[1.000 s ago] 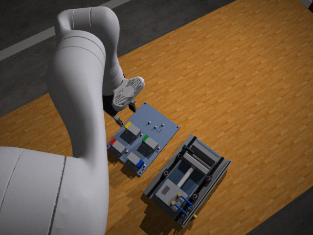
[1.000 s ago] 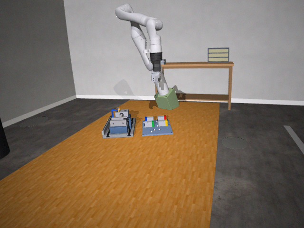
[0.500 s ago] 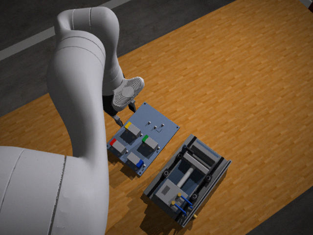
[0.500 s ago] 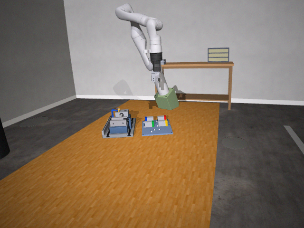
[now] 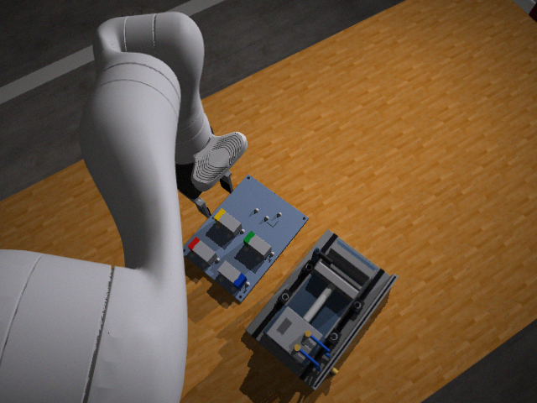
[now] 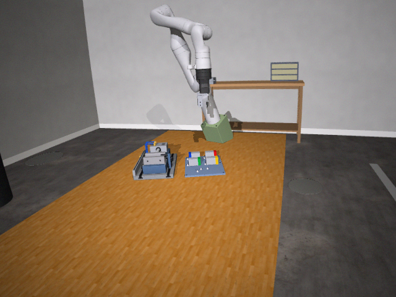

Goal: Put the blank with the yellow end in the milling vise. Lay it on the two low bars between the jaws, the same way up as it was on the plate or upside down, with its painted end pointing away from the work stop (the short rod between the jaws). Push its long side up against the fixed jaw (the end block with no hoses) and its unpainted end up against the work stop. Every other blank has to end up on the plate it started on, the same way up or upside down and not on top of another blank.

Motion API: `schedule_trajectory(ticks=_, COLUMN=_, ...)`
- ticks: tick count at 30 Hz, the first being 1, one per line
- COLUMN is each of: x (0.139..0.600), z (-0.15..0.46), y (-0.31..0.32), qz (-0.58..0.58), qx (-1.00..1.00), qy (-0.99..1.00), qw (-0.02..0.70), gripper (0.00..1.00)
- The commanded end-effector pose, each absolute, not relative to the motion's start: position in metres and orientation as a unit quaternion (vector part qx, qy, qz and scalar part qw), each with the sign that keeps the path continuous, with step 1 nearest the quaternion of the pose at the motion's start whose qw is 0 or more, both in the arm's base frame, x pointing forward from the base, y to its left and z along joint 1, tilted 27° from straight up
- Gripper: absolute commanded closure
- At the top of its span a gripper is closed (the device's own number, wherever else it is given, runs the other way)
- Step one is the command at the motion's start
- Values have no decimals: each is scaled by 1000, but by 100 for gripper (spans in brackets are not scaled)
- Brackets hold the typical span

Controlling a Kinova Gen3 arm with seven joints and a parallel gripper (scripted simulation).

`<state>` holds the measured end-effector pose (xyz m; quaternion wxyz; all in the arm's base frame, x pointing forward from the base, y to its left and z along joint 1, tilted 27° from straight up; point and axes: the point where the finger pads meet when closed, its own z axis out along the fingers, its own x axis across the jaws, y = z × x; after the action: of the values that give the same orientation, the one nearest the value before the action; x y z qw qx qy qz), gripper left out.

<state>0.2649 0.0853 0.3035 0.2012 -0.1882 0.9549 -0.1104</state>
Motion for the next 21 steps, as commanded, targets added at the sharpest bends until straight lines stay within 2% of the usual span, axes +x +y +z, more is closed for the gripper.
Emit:
schedule_trajectory(ticks=1, x=265, z=304, y=86, qz=-110, qx=-188, qy=955, qw=202, gripper=0)
schedule_trajectory(ticks=21, x=233, z=282, y=132, qz=-110, qx=-188, qy=955, qw=202, gripper=0)
